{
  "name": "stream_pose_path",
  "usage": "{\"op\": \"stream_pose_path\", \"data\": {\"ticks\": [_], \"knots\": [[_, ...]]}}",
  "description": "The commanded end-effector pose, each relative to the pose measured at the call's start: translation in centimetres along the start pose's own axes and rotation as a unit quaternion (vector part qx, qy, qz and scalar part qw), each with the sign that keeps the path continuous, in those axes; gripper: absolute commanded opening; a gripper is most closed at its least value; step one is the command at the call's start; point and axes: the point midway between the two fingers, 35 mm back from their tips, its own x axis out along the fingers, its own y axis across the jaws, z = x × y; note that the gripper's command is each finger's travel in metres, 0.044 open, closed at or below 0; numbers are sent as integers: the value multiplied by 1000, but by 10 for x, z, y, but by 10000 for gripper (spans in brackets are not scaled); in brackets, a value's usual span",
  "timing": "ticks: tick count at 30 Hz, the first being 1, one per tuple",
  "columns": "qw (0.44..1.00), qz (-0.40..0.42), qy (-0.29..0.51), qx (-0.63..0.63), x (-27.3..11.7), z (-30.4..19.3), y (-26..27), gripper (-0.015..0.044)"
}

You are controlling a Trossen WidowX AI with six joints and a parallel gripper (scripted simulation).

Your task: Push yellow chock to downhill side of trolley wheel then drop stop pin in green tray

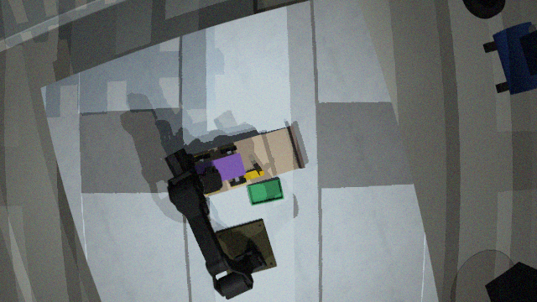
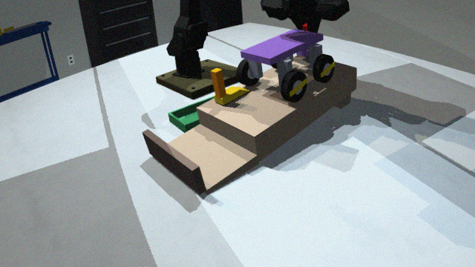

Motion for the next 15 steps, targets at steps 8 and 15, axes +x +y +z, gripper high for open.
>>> {"op": "stream_pose_path", "data": {"ticks": [8,15], "knots": [[1000,2,1,1,-9,-1,0,0],[1000,2,1,1,-13,-2,0,0]]}}
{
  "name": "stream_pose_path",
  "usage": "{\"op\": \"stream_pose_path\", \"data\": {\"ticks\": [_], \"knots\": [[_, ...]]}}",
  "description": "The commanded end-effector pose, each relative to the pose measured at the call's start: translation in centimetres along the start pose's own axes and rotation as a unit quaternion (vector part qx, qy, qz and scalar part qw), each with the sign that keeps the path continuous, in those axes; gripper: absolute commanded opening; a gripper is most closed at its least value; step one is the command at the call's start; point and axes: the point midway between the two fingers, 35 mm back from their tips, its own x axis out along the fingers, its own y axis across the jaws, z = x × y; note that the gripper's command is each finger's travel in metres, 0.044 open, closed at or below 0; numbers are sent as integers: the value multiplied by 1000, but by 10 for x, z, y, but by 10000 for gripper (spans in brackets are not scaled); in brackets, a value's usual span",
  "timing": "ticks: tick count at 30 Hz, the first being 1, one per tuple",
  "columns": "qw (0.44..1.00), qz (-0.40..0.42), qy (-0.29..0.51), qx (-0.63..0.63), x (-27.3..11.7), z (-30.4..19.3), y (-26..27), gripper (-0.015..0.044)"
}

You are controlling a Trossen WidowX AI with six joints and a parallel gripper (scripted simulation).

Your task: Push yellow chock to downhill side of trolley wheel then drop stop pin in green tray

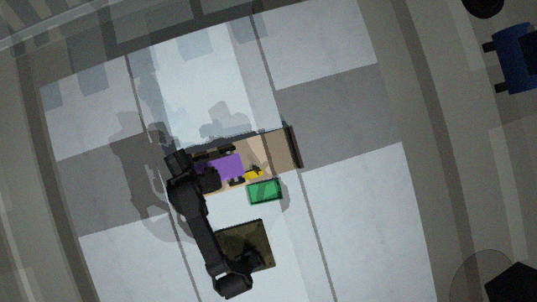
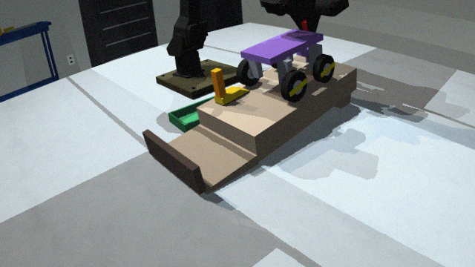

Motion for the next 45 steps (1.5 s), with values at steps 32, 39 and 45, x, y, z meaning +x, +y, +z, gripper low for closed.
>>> {"op": "stream_pose_path", "data": {"ticks": [32,39,45], "knots": [[1000,2,2,-3,-20,-3,0,0],[1000,2,2,-3,-23,-4,0,0],[1000,2,2,-3,-26,-6,1,0]]}}
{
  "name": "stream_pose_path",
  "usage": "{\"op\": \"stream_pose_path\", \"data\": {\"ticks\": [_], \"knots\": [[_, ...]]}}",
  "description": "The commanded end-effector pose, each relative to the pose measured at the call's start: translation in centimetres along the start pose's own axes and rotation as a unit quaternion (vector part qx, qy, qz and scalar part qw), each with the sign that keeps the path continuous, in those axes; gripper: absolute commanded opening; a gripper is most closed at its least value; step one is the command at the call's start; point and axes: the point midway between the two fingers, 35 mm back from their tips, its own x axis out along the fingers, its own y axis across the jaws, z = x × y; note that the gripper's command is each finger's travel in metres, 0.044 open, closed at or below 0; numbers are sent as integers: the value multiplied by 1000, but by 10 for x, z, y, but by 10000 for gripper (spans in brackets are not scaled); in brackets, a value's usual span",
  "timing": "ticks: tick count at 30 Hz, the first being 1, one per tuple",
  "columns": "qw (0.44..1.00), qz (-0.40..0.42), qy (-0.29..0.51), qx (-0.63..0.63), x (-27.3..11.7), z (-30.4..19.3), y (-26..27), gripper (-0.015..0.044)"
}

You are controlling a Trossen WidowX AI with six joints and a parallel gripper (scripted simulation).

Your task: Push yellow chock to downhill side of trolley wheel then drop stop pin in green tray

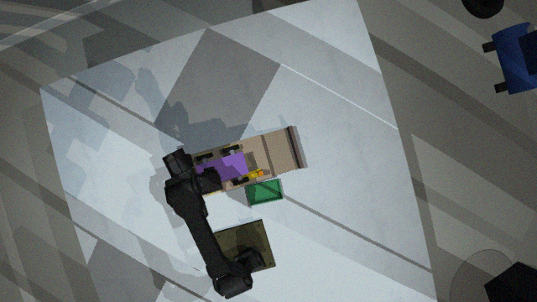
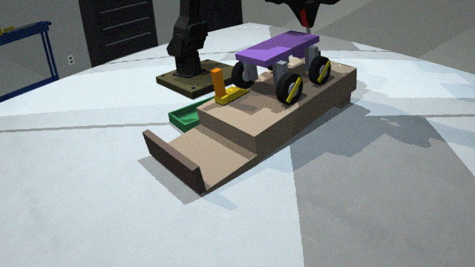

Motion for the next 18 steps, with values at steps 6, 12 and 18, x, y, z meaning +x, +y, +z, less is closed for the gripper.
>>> {"op": "stream_pose_path", "data": {"ticks": [6,12,18], "knots": [[1000,3,3,-3,-6,-4,2,0],[1000,3,3,-3,-3,-11,2,0],[1000,3,4,-3,-2,-20,1,0]]}}
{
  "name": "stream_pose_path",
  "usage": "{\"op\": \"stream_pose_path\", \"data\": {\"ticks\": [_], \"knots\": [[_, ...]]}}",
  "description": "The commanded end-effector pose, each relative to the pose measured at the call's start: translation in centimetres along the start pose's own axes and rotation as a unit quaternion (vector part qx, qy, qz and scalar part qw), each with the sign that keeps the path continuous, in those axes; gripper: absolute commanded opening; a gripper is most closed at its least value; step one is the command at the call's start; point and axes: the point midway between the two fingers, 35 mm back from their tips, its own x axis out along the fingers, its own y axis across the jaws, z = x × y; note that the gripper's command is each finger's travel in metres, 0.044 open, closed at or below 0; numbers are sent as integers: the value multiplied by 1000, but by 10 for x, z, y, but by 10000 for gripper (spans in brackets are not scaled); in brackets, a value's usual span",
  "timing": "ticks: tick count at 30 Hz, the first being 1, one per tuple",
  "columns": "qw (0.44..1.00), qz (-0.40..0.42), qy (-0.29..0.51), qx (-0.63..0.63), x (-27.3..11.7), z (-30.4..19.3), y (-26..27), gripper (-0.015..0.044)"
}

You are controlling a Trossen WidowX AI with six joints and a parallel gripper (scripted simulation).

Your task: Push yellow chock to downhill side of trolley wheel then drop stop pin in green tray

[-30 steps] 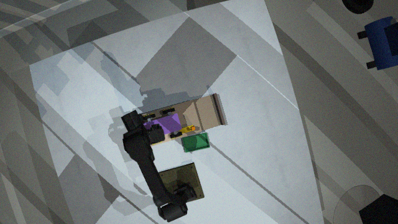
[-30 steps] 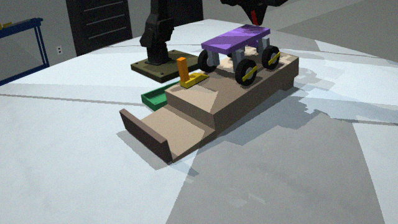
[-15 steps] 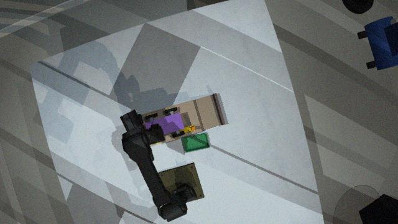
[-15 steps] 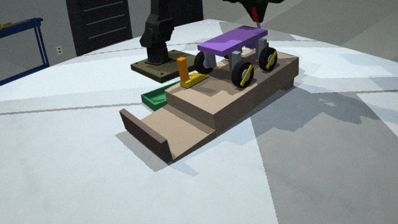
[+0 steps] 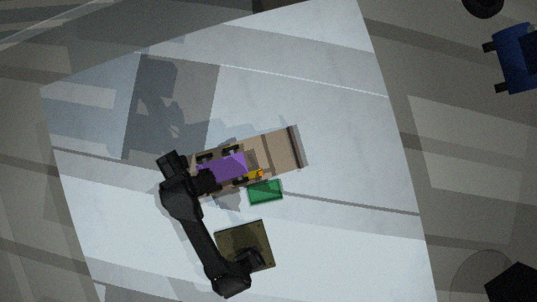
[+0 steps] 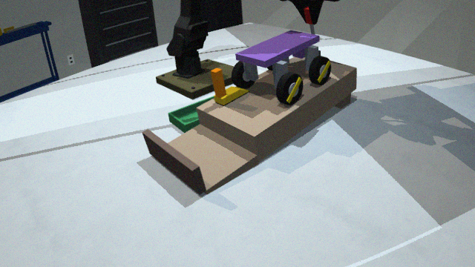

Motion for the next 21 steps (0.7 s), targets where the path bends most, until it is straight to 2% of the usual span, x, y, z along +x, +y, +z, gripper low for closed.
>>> {"op": "stream_pose_path", "data": {"ticks": [1,12,21], "knots": [[1000,5,2,1,-1,-8,2,0],[1000,5,3,1,-1,-19,2,0],[1000,3,3,2,0,-20,-26,0]]}}
